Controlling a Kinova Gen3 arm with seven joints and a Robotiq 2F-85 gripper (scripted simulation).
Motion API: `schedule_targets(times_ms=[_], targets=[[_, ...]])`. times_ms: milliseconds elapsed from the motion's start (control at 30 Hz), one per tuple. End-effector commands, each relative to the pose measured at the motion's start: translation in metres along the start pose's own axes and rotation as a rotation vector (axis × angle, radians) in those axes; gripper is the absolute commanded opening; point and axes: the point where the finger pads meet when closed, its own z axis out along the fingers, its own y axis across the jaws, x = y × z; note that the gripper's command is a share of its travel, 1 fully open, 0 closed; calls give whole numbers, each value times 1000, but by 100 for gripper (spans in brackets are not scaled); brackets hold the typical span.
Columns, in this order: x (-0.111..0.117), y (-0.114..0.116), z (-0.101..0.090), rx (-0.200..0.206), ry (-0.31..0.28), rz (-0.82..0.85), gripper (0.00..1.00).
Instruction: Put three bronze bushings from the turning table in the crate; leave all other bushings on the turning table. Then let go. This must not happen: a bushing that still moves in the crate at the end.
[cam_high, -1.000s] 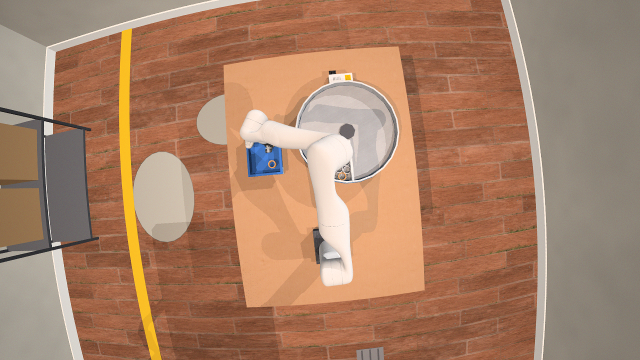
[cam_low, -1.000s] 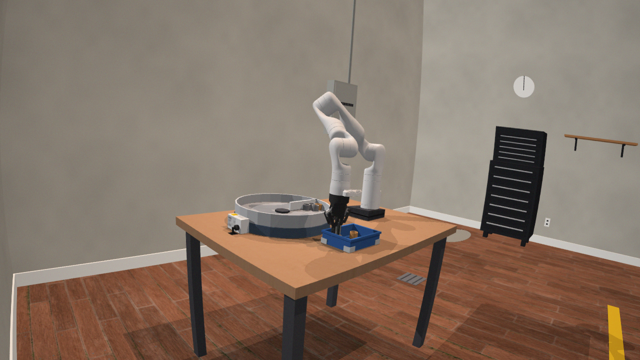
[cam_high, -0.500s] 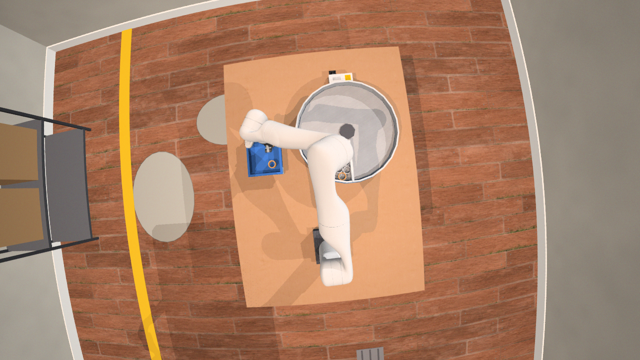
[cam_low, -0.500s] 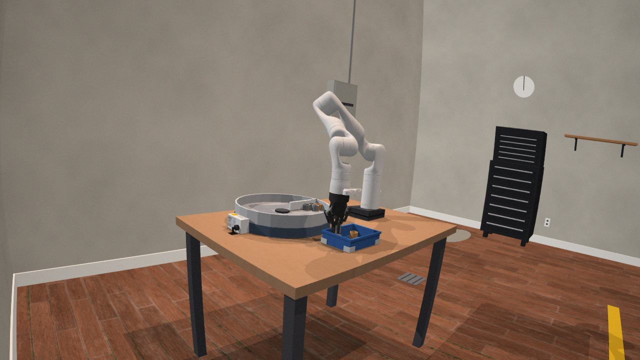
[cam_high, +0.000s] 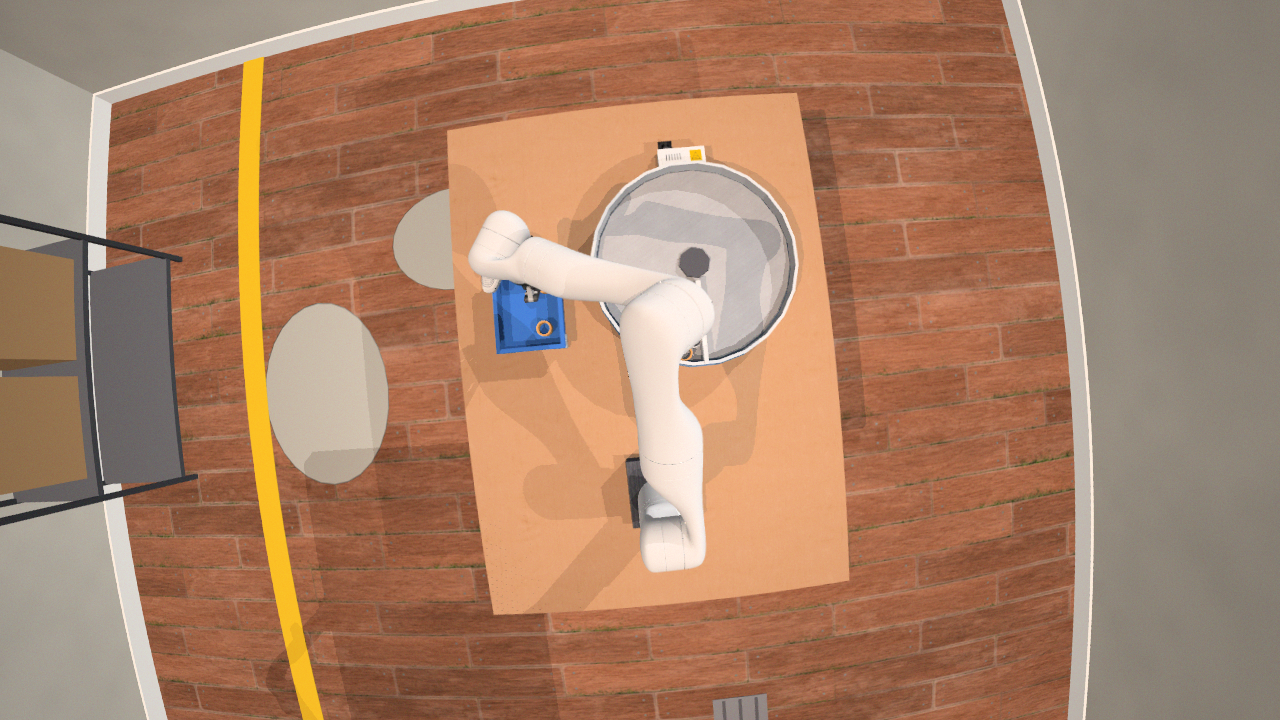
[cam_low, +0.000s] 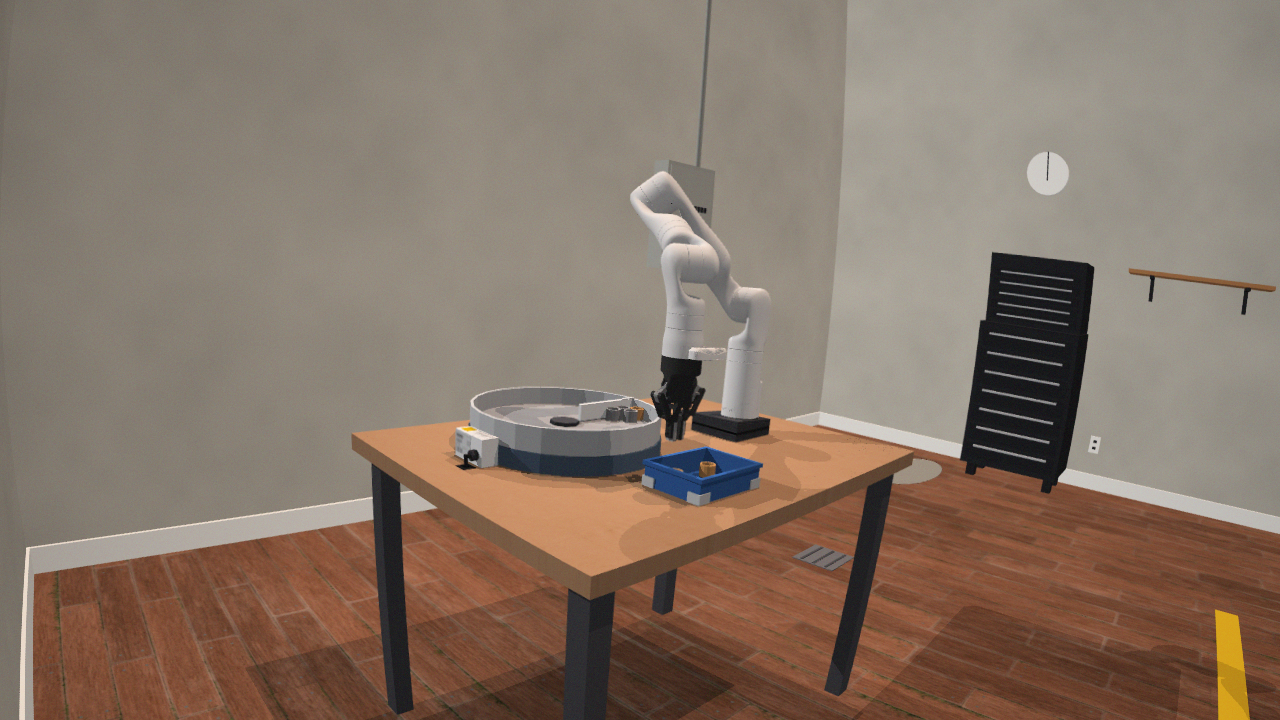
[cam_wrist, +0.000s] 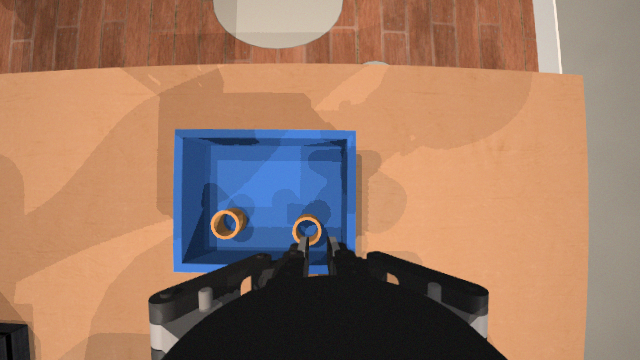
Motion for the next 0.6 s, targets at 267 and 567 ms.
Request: schedule_targets(times_ms=[267, 567], targets=[[0, 1, -56, -3, 1, 0, 16], [0, 1, -56, -3, 1, 0, 16]])
